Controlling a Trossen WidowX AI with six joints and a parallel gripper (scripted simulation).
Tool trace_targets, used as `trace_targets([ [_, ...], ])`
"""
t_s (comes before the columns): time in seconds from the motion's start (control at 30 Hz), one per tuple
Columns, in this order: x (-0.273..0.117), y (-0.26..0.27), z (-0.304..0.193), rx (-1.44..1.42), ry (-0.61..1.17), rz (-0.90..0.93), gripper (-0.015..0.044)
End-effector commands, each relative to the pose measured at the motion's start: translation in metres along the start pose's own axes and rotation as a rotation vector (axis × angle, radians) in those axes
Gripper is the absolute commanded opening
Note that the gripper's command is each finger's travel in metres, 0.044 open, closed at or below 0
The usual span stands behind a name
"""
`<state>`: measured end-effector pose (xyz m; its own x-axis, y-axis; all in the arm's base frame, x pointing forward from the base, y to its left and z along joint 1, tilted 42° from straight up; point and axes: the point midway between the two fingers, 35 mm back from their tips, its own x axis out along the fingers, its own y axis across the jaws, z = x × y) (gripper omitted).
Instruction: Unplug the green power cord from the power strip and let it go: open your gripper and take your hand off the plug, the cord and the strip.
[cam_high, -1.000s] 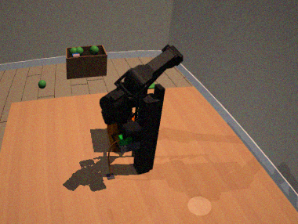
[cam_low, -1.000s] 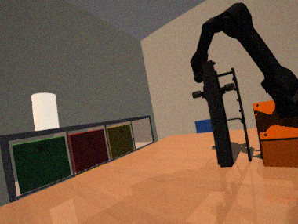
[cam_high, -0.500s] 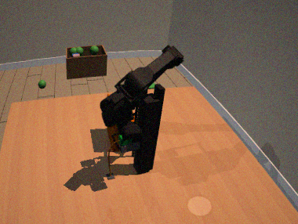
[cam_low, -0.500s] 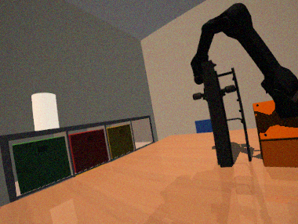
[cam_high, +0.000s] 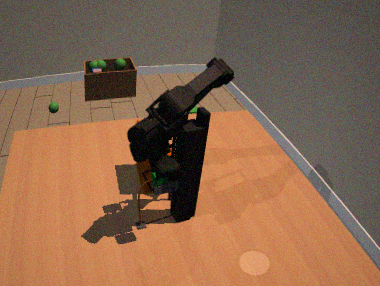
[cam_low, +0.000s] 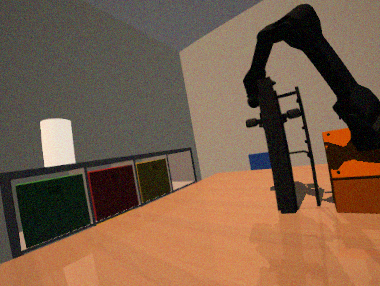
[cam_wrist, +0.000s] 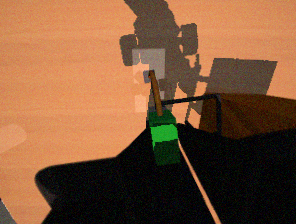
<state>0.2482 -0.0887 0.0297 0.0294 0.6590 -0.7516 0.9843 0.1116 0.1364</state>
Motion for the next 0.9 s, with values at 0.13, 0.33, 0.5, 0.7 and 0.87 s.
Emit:
trace_targets([
  [0.13, -0.001, 0.002, 0.013, -0.001, -0.002, 0.001, 0.0000],
  [0.33, -0.001, 0.002, 0.022, 0.000, -0.002, 0.001, 0.0000],
  [0.5, -0.002, 0.002, 0.030, 0.001, -0.002, 0.001, 0.0000],
  [0.7, -0.003, 0.002, 0.040, 0.002, -0.002, 0.001, 0.0000],
  [0.87, -0.004, 0.002, 0.048, 0.002, -0.002, 0.001, 0.0000],
])
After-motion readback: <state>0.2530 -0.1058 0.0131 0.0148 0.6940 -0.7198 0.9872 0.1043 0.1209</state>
